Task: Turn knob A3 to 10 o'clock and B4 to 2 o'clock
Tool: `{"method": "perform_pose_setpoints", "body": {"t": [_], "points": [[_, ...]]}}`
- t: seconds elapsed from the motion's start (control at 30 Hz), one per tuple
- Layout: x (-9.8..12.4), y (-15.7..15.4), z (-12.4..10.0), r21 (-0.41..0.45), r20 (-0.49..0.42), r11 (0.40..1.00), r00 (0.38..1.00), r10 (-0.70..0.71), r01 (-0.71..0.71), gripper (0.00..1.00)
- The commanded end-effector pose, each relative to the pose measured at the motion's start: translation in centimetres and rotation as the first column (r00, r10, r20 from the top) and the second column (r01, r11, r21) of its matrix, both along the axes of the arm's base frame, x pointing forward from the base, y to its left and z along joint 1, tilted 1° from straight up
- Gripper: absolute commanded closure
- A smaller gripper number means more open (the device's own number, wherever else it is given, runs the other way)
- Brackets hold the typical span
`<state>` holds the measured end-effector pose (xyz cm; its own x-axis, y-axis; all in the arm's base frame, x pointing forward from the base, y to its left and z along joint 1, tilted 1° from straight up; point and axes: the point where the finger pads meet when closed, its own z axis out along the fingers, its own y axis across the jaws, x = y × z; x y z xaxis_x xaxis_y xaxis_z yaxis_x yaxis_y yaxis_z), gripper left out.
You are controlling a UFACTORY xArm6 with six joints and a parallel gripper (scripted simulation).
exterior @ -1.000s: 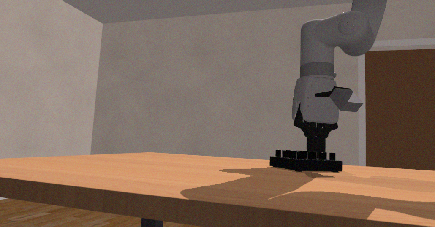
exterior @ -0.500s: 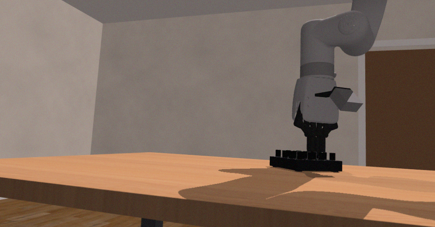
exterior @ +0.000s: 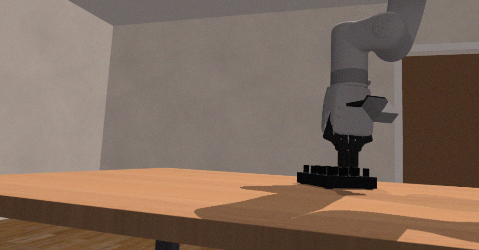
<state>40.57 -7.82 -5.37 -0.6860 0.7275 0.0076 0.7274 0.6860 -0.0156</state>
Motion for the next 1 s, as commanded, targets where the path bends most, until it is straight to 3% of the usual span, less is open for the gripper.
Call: {"method": "perform_pose_setpoints", "body": {"t": [0.0, 0.53, 0.97], "points": [[0.15, -0.03, 0.11, -0.001, 0.004, 1.000, 1.000, -0.019, 0.019, 0.92], [0.15, -0.03, 0.11, -0.003, 0.005, 0.983, 0.983, -0.183, 0.183, 0.92], [0.15, -0.03, 0.11, -0.006, 0.007, 0.909, 0.909, -0.417, 0.417, 0.92]]}}
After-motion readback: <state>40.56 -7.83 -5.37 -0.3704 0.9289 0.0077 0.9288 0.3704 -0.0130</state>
